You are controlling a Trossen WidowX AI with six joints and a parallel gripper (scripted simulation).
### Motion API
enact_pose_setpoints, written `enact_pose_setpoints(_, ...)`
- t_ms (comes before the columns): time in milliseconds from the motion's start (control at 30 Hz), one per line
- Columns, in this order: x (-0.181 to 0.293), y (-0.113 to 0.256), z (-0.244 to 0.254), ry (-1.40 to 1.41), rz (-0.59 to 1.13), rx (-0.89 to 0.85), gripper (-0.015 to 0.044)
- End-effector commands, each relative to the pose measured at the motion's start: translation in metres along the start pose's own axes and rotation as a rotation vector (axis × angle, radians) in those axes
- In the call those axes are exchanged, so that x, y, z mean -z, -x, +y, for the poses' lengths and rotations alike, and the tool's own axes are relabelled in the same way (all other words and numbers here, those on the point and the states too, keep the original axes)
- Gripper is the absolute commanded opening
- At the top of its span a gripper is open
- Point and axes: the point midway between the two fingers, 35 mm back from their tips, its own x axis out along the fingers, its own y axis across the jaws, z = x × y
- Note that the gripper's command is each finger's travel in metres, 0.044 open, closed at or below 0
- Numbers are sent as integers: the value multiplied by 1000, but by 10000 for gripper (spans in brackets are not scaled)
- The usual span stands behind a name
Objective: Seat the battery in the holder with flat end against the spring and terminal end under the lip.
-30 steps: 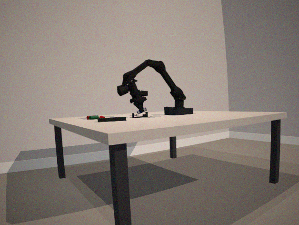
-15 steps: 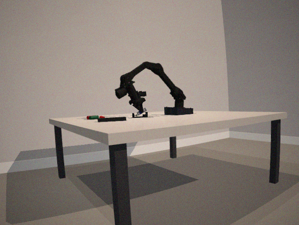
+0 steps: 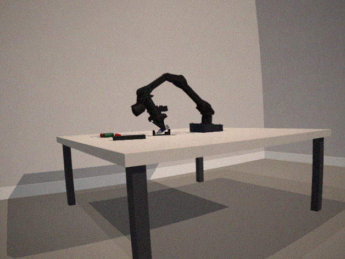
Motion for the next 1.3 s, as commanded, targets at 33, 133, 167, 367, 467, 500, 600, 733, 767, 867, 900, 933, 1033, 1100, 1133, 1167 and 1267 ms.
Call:
enact_pose_setpoints(33, 4, 1, -1, 3, -2, 0, 76)
enact_pose_setpoints(133, 5, 1, -1, 3, -2, 0, 76)
enact_pose_setpoints(167, 6, 1, -1, 3, -2, -1, 76)
enact_pose_setpoints(367, 9, 2, -1, 3, -1, -1, 76)
enact_pose_setpoints(467, 10, 3, -1, 3, 1, -1, 76)
enact_pose_setpoints(500, 11, 3, -1, 3, 1, -1, 76)
enact_pose_setpoints(600, 13, 4, -1, 3, 4, 0, 76)
enact_pose_setpoints(733, 15, 5, 0, 3, 10, 0, 76)
enact_pose_setpoints(767, 16, 6, 0, 3, 11, 0, 76)
enact_pose_setpoints(867, 18, 7, 0, 3, 17, 1, 76)
enact_pose_setpoints(900, 18, 8, 0, 3, 19, 2, 76)
enact_pose_setpoints(933, 19, 8, 0, 3, 21, 2, 76)
enact_pose_setpoints(1033, 21, 9, 0, 3, 28, 3, 76)
enact_pose_setpoints(1100, 21, 9, 0, 3, 29, 3, 76)
enact_pose_setpoints(1133, 21, 9, 0, 3, 30, 3, 76)
enact_pose_setpoints(1167, 21, 9, 0, 3, 34, 2, 76)
enact_pose_setpoints(1267, 21, 9, -1, 3, 45, 2, 76)
